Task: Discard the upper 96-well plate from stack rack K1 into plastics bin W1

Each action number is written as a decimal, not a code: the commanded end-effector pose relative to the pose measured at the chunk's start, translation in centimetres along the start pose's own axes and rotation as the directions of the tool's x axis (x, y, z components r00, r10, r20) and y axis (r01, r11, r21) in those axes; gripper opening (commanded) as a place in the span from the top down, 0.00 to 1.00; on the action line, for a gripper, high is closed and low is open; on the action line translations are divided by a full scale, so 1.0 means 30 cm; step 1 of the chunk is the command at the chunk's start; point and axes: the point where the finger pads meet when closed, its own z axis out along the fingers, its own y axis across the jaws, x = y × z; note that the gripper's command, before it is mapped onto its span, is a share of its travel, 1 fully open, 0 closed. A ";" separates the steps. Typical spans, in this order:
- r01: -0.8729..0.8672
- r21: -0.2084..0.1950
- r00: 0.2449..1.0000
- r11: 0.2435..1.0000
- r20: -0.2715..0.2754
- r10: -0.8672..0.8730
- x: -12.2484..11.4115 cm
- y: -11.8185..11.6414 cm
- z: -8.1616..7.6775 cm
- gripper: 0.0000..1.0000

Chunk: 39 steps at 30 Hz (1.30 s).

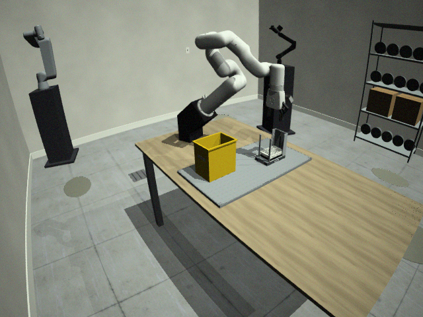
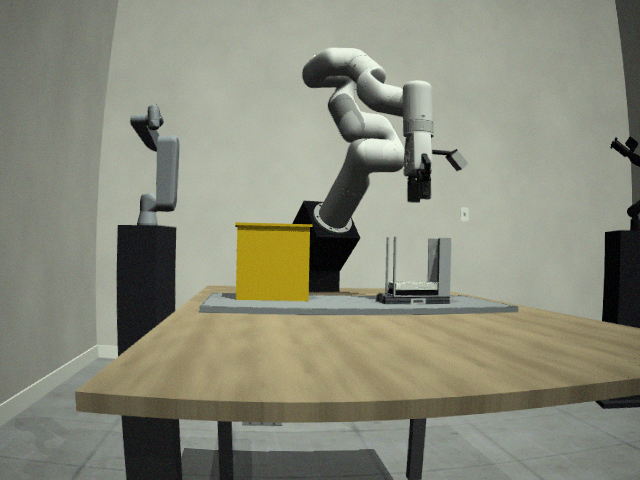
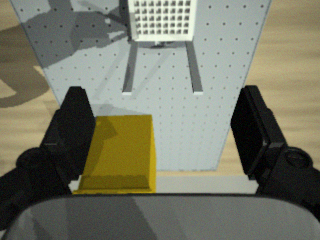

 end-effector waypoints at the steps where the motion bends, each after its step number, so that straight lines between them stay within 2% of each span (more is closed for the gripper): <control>1: 0.000 -0.003 1.000 1.000 -0.001 0.000 0.001 0.004 0.021 0.00; 39: 0.000 -0.003 1.000 1.000 -0.001 0.000 0.001 0.004 0.211 0.00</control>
